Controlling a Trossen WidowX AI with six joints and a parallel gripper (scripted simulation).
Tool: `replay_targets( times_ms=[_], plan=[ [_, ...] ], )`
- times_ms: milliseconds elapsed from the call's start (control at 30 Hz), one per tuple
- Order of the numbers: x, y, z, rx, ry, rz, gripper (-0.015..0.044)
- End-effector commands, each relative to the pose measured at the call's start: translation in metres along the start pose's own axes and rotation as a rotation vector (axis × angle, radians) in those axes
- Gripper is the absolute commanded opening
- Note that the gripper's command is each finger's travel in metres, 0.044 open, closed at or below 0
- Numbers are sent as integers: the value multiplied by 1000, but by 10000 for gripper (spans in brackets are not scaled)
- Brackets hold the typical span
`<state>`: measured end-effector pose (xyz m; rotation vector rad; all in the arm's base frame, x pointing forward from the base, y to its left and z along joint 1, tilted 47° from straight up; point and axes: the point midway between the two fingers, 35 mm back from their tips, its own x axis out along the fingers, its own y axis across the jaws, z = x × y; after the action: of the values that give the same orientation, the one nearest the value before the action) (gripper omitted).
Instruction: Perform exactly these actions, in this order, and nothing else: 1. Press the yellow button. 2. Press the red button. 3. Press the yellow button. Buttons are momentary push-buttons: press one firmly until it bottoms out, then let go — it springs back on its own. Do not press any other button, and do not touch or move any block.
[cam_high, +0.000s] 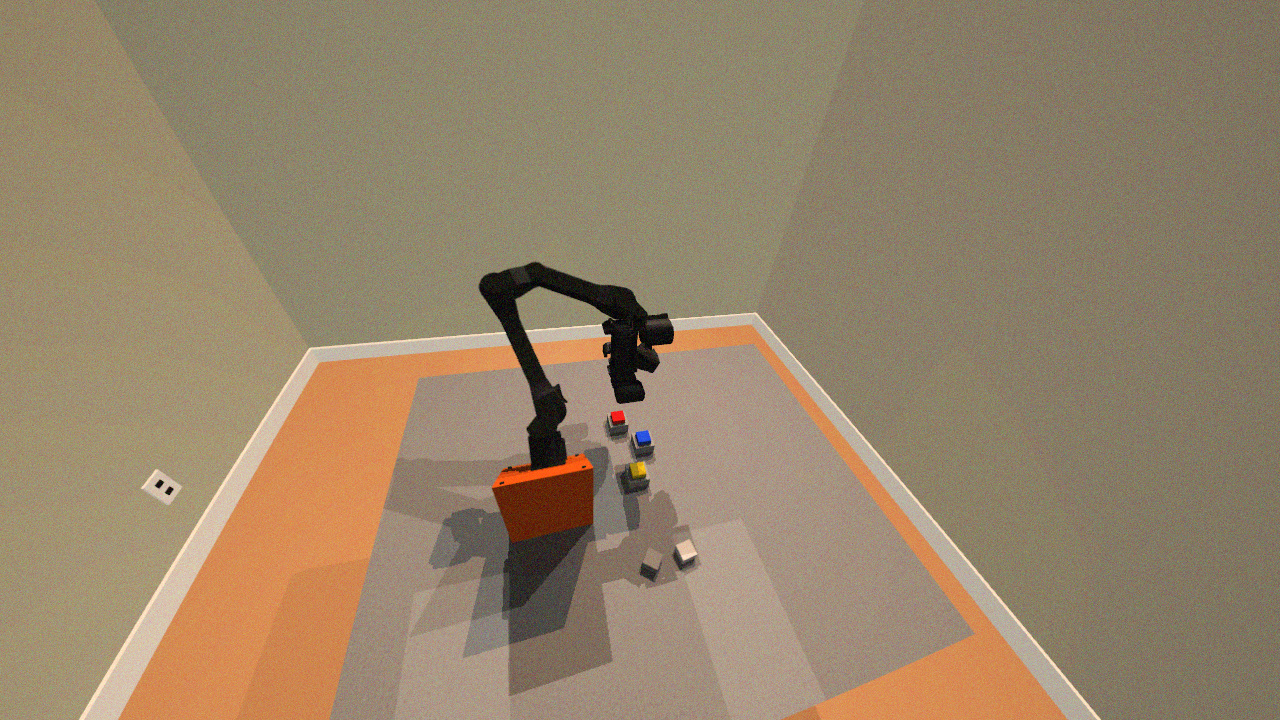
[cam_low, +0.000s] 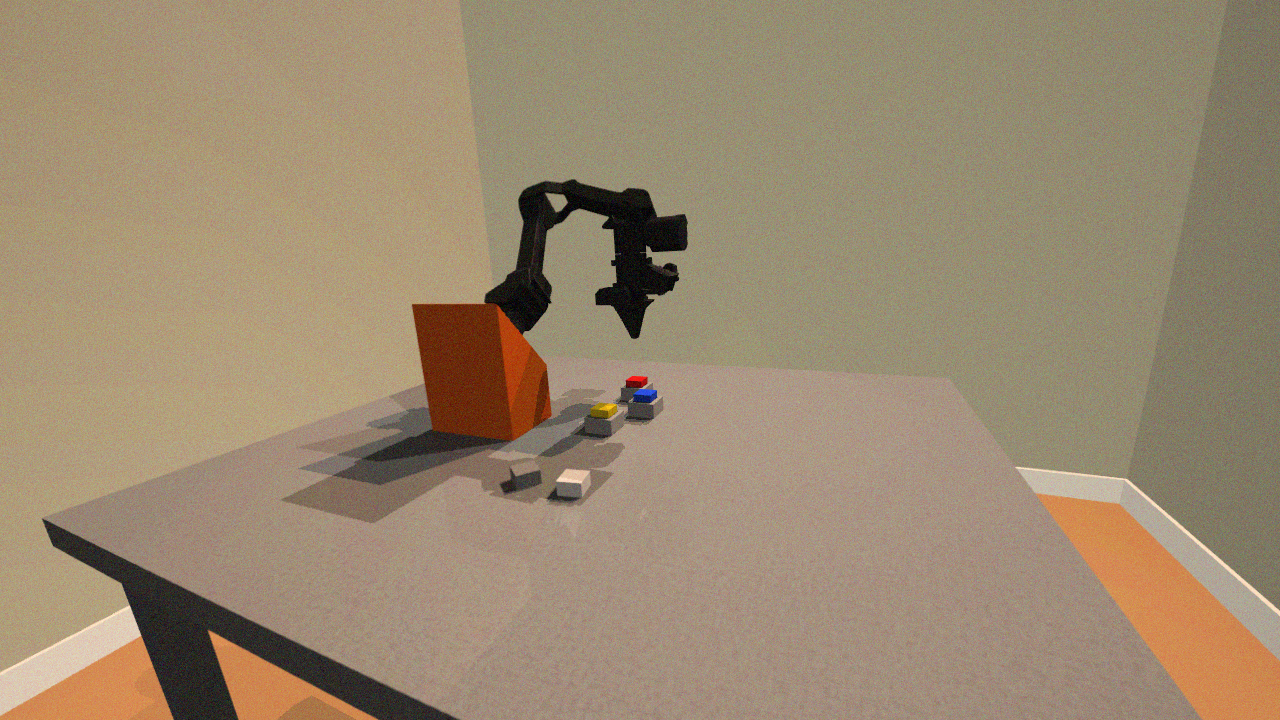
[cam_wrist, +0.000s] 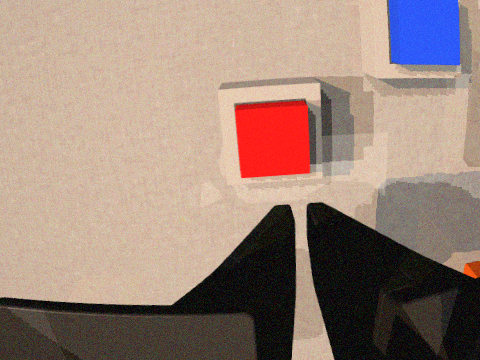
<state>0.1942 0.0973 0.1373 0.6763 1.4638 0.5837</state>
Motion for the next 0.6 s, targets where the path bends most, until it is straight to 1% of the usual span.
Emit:
replay_targets(
  times_ms=[0,67,200,367,433,567],
  plan=[
    [-7,-1,-1,-5,6,7,20],
    [-7,-20,8,-3,2,-6,20],
    [-8,-82,22,1,0,-26,20],
    [-6,-154,14,-4,6,-4,20],
    [-6,-162,11,-6,6,3,20],
    [-6,-162,11,-6,6,3,20]
  ],
)
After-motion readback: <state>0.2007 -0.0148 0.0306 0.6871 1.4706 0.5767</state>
